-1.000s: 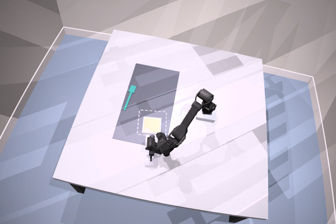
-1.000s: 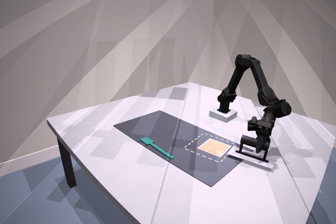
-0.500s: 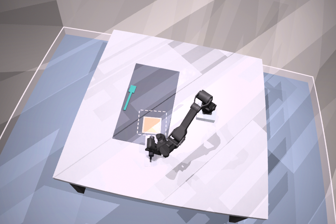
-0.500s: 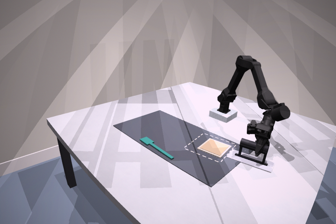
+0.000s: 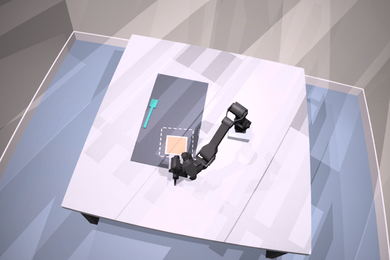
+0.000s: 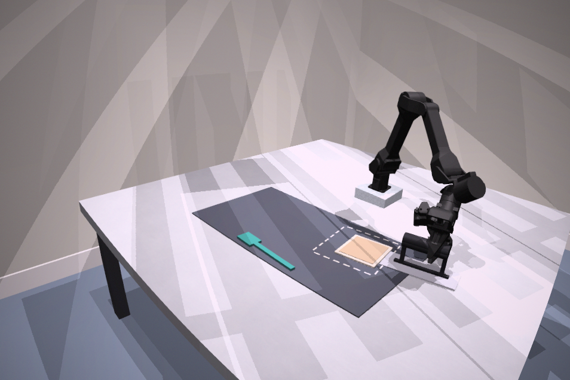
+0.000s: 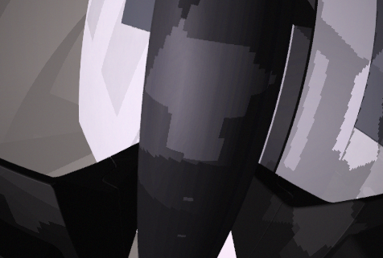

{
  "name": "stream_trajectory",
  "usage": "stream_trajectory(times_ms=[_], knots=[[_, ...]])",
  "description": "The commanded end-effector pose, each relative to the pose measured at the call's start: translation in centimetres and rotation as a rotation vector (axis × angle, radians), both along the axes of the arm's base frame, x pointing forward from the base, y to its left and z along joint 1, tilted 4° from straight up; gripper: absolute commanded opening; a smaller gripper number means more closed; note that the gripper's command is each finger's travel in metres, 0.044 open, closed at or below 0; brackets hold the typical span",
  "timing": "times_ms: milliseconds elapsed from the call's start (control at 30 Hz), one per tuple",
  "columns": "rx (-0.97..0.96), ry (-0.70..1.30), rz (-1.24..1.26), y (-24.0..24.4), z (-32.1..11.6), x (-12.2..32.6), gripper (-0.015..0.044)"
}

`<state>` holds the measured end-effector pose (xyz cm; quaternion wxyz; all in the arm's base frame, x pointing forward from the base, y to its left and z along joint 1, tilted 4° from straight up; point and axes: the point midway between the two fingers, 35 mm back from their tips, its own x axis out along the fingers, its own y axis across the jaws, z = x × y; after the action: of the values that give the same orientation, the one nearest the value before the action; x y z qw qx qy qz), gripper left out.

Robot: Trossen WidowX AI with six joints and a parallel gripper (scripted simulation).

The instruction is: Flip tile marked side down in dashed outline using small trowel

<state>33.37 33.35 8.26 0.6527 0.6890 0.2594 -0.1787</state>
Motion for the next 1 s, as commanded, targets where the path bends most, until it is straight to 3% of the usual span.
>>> stream_trajectory(times_ms=[0,267,500,967], knots=[[-0.005,-0.003,-0.010,-0.1,0.6,0.2,0.0000],[-0.003,-0.002,-0.010,2.2,4.0,-0.2,0.0000],[-0.002,0.001,-0.028,1.8,4.2,0.2,0.0000],[0.007,0.047,-0.376,-9.5,3.0,7.4,0.0000]])
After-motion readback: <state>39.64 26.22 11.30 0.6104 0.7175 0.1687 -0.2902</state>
